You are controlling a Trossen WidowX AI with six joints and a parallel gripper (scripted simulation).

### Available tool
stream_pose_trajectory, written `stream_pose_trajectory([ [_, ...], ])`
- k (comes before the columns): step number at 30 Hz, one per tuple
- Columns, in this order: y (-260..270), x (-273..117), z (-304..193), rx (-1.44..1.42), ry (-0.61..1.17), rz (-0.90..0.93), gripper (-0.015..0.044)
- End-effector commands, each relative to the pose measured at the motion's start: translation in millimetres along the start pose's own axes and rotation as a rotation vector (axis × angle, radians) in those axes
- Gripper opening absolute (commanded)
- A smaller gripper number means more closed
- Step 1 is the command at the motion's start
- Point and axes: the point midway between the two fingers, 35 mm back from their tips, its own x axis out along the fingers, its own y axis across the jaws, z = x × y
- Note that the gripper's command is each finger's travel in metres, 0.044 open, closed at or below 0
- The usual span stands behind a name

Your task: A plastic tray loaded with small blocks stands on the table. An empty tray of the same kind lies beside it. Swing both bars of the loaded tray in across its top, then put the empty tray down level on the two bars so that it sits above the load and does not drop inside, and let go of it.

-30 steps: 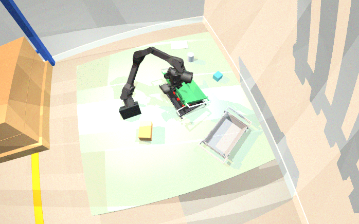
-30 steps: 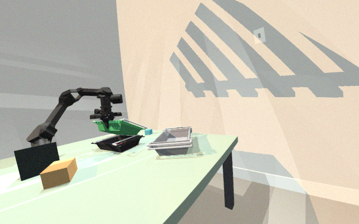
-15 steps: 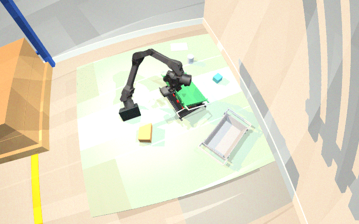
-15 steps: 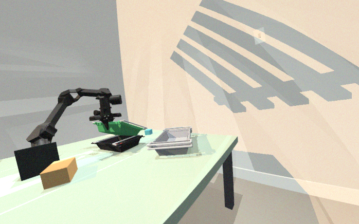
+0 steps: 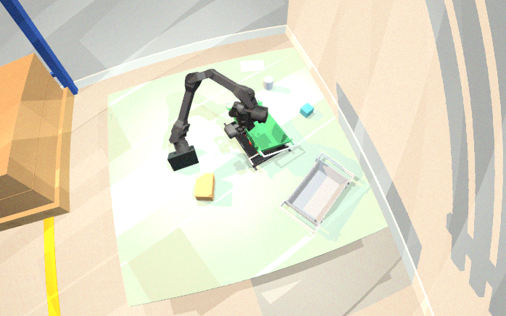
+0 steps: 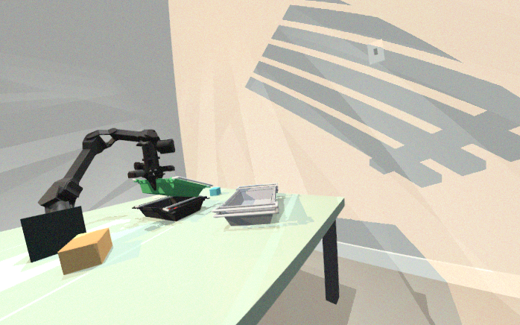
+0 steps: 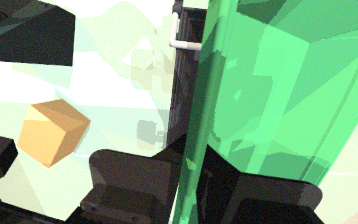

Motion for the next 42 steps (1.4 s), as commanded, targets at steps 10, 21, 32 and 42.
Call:
stream_pose_trajectory([
  [10, 8.1, 11.4, 0.6, 0.002, 0.001, 0.016, 0.0000],
  [21, 10.9, 16.5, 0.5, 0.002, 0.001, 0.016, 0.0000],
  [32, 14.7, 24.9, 0.4, 0.002, 0.001, 0.016, 0.0000],
  [42, 15.0, 25.6, 0.4, 0.002, 0.001, 0.016, 0.0000],
])
